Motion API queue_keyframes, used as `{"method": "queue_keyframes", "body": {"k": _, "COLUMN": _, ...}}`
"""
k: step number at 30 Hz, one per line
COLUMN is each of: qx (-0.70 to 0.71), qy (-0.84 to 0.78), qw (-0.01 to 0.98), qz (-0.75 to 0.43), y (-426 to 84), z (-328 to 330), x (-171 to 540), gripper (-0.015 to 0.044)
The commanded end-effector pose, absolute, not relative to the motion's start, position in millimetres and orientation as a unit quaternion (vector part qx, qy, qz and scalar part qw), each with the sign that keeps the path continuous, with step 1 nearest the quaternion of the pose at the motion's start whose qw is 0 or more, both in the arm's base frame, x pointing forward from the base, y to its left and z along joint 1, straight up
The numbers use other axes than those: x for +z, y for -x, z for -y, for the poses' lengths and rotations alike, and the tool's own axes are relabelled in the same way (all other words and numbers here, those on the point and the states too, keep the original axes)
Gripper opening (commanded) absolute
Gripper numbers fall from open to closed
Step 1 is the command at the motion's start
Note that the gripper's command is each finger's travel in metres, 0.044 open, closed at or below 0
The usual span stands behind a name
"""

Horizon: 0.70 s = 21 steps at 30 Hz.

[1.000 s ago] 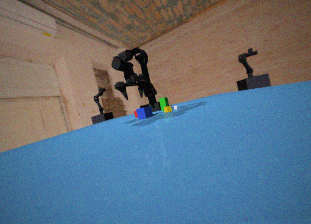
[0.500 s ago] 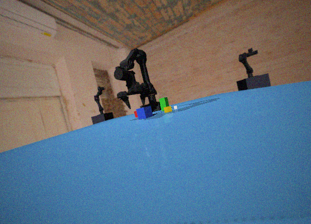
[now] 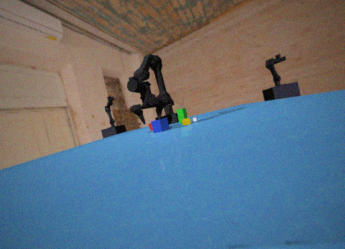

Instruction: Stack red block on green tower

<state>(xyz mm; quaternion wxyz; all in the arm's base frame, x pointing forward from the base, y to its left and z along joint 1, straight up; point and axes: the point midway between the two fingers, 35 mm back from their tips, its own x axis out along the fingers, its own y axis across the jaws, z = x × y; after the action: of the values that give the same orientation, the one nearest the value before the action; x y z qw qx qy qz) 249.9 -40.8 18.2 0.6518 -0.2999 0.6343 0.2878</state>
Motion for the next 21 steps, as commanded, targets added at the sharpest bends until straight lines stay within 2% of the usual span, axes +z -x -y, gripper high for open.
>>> {"method": "queue_keyframes", "body": {"k": 1, "qx": 0.289, "qy": 0.297, "qw": 0.651, "qz": -0.636, "y": -249, "z": 40, "x": 9, "gripper": 0.0440}}
{"method": "queue_keyframes", "body": {"k": 21, "qx": 0.289, "qy": 0.296, "qw": 0.651, "qz": -0.637, "y": -248, "z": 40, "x": -17, "gripper": 0.0440}}
